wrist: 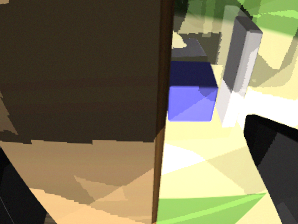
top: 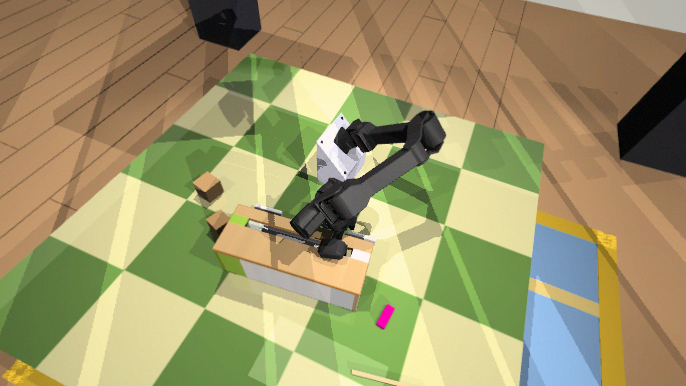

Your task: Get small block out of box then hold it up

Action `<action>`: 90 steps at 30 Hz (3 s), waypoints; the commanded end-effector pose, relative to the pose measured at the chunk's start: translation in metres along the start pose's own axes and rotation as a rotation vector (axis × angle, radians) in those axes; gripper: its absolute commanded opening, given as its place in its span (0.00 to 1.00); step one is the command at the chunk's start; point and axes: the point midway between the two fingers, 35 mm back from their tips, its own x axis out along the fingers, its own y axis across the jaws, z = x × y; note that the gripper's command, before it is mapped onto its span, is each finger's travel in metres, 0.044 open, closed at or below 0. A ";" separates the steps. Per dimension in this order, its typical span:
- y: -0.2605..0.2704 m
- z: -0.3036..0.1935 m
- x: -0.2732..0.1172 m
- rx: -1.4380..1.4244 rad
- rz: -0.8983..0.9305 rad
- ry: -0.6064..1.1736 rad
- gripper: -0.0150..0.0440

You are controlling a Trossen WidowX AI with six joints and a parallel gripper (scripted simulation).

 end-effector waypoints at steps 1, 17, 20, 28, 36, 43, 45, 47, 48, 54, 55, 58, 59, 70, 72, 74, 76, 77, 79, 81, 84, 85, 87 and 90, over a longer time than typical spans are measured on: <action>0.000 -0.003 -0.005 0.005 0.000 0.002 0.93; 0.001 -0.019 -0.056 -0.077 0.012 -0.010 0.84; -0.004 -0.024 -0.055 -0.424 0.013 -0.048 0.74; -0.015 -0.035 -0.054 -1.402 -0.037 -0.162 0.74; -0.024 -0.045 -0.053 -2.199 -0.156 -0.268 0.74; -0.028 -0.049 -0.053 -2.635 -0.261 -0.315 0.74; -0.029 -0.050 -0.053 -2.760 -0.299 -0.327 0.74; -0.031 -0.052 -0.053 -2.892 -0.346 -0.345 0.74; -0.031 -0.052 -0.053 -2.953 -0.368 -0.350 0.74; -0.034 -0.056 -0.053 -3.314 -0.525 -0.373 0.74; -0.034 -0.056 -0.053 -3.372 -0.555 -0.375 0.74; -0.036 -0.058 -0.054 -3.550 -0.664 -0.387 0.74; -0.036 -0.059 -0.054 -3.606 -0.702 -0.387 0.74; -0.040 -0.065 -0.055 -4.165 -1.265 -0.318 0.74; -0.041 -0.066 -0.055 -4.247 -1.404 -0.283 0.74; -0.042 -0.067 -0.055 -4.318 -1.553 -0.236 0.74; -0.042 -0.068 -0.056 -4.367 -1.678 -0.191 0.74; -0.042 -0.068 -0.056 -4.373 -1.697 -0.184 0.74; -0.042 -0.068 -0.056 -4.373 -1.697 -0.184 0.74; -0.042 -0.068 -0.056 -4.373 -1.697 -0.184 0.74; -0.042 -0.068 -0.056 -4.373 -1.697 -0.184 0.74; -0.042 -0.068 -0.056 -4.373 -1.697 -0.184 0.74; -0.042 -0.068 -0.056 -4.373 -1.697 -0.184 0.74; -0.042 -0.068 -0.056 -4.373 -1.697 -0.184 0.74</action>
